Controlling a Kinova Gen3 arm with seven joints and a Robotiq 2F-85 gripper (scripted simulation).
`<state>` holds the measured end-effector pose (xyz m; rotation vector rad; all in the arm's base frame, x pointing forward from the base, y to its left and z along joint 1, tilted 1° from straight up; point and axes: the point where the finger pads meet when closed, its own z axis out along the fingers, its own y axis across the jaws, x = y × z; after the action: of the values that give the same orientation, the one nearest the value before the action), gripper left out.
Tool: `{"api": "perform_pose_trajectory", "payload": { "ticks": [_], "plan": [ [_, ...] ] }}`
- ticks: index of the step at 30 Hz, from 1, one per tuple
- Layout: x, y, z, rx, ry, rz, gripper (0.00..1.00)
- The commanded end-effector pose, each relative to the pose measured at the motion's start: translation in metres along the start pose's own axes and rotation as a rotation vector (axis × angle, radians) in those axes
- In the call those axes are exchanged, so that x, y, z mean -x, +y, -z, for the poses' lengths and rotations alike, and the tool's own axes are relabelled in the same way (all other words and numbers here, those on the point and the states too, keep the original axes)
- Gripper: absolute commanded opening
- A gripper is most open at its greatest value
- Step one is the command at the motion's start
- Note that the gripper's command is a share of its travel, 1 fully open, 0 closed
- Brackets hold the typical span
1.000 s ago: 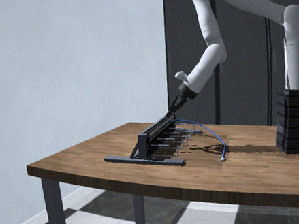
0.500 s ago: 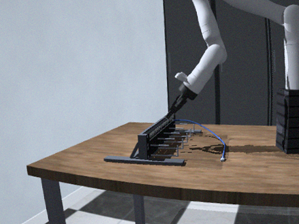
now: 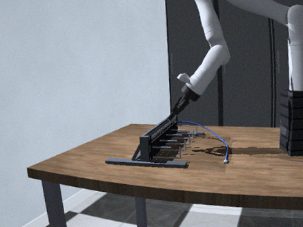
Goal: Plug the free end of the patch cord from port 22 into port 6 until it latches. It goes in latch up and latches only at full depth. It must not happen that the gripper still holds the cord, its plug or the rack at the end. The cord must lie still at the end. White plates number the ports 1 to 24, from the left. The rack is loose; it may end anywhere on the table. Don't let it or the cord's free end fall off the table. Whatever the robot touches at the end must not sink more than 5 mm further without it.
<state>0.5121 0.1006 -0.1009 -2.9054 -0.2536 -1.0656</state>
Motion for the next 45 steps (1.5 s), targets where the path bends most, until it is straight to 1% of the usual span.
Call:
{"api": "perform_pose_trajectory", "payload": {
  "ticks": [1,20,25,29,34,36,42,45],
  "plan": [
    [-0.001,0.0,0.0,0.0,0.002,0.0,0.0],
    [-0.001,0.0,0.0,0.0,0.002,0.0,0.0],
    [-0.001,0.0,0.008,0.0,0.002,0.0,0.0],
    [-0.001,0.0,0.024,0.0,0.002,0.0,0.0],
    [-0.001,0.0,0.056,0.0,0.002,0.0,0.0],
    [-0.001,0.0,0.056,0.0,0.002,0.0,0.0],
    [-0.001,0.0,0.1,0.0,0.002,0.0,0.0],
    [-0.001,0.0,0.118,0.0,0.002,0.0,0.0]
  ]
}}
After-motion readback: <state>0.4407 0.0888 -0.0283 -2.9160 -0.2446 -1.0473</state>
